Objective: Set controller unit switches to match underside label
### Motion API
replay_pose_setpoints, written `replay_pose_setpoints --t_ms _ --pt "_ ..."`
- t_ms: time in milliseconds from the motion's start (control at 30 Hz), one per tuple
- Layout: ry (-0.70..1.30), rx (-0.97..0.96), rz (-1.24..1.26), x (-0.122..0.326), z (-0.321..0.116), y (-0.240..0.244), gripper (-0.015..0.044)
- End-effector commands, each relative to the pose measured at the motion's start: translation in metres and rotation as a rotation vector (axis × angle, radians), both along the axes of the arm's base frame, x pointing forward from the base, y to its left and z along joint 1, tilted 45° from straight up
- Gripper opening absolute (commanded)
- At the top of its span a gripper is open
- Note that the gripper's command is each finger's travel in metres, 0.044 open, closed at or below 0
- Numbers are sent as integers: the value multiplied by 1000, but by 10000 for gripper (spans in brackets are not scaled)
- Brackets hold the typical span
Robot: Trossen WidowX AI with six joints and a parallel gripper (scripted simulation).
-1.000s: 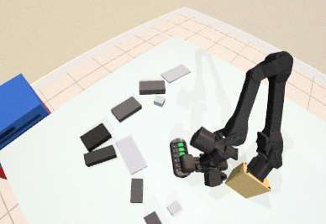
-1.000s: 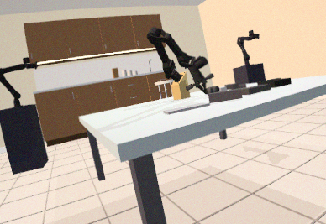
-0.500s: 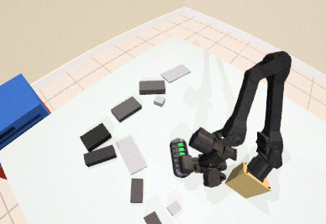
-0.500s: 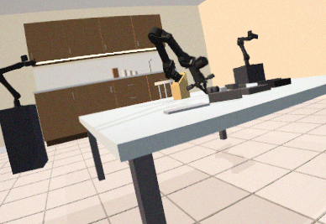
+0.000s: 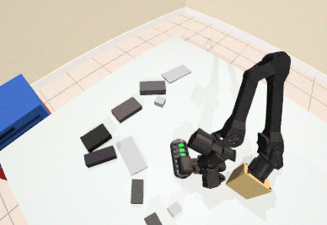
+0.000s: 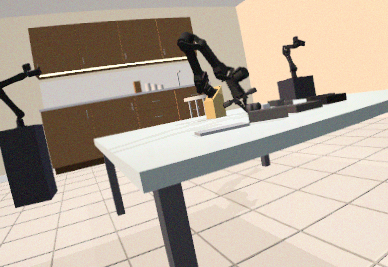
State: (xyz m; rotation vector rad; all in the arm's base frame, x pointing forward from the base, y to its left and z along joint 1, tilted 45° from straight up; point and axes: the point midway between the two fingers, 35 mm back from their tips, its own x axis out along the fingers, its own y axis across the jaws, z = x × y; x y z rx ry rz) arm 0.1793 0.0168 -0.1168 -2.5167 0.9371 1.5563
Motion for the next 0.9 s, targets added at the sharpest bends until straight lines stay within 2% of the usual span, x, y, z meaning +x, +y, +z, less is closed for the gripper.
replay_pose_setpoints --t_ms 0,867 --pt "-4 -1 -4 2 -1 1 0" --pt "-5 -1 -4 8 -6 8 0"
